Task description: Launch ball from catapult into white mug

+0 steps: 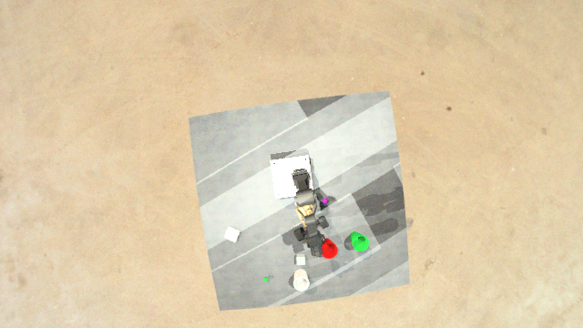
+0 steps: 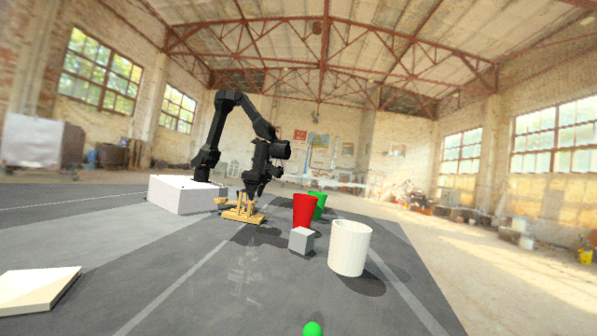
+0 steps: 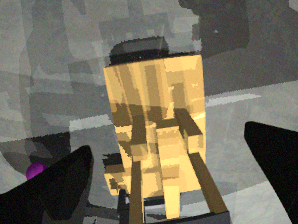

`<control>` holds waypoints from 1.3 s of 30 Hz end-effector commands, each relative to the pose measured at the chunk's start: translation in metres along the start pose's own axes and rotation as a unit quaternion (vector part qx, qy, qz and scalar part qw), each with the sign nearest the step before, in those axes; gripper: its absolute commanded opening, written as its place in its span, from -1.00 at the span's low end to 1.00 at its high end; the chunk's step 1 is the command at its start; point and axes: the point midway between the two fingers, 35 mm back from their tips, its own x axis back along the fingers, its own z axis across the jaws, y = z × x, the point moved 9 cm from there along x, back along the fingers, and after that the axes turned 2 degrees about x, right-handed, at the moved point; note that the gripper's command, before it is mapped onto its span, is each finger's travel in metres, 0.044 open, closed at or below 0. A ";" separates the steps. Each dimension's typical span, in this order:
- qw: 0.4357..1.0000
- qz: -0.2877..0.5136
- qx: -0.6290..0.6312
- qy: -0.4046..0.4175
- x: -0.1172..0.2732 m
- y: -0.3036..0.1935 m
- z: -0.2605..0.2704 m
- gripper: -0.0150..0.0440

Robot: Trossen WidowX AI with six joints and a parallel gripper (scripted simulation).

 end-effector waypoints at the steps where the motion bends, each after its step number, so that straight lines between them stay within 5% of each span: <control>1: 1.000 0.003 0.001 0.003 -0.009 -0.001 0.000 1.00; 29: 1.000 0.004 0.001 0.003 -0.050 -0.003 0.000 1.00; 39: 1.000 0.004 -0.001 0.001 -0.047 -0.002 0.000 0.11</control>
